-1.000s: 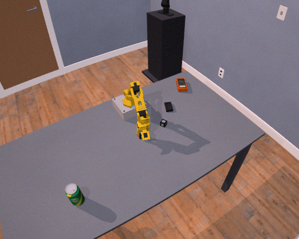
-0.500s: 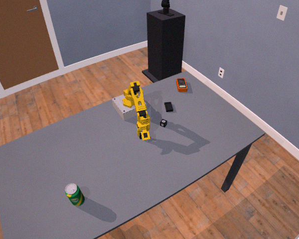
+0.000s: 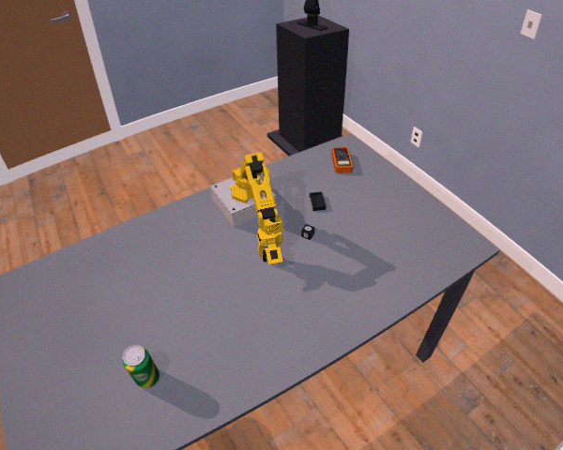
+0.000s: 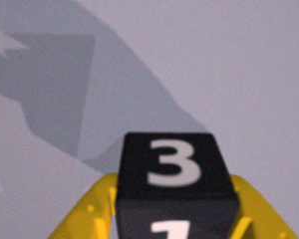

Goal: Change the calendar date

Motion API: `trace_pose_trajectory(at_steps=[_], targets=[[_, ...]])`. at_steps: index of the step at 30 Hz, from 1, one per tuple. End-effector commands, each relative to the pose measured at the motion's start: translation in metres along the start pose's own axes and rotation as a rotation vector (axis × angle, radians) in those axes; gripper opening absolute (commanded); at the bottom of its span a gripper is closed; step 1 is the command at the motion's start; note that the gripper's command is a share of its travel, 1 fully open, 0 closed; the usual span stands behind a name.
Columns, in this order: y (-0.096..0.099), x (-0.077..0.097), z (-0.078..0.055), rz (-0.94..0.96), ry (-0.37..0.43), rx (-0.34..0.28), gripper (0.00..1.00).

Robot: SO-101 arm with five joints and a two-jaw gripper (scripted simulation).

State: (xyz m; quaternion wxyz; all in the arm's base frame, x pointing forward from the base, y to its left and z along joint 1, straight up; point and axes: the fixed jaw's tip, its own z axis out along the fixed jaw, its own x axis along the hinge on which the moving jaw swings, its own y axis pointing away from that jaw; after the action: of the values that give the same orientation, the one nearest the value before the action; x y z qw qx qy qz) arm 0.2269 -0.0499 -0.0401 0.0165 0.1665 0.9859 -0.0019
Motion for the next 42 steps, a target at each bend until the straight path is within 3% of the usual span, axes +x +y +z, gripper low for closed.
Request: trace_pose_trajectory(at_steps=[1, 14, 33, 42], targets=[[-0.003, 0.005, 0.005, -0.001, 0.024, 0.001, 0.01], [-0.002, 0.005, 0.002, 0.0, 0.024, 0.001, 0.0], [0.002, 0.003, -0.041, 0.0, 0.023, 0.001, 0.0], [0.002, 0.004, -0.045, 0.0, 0.023, 0.001, 0.0]])
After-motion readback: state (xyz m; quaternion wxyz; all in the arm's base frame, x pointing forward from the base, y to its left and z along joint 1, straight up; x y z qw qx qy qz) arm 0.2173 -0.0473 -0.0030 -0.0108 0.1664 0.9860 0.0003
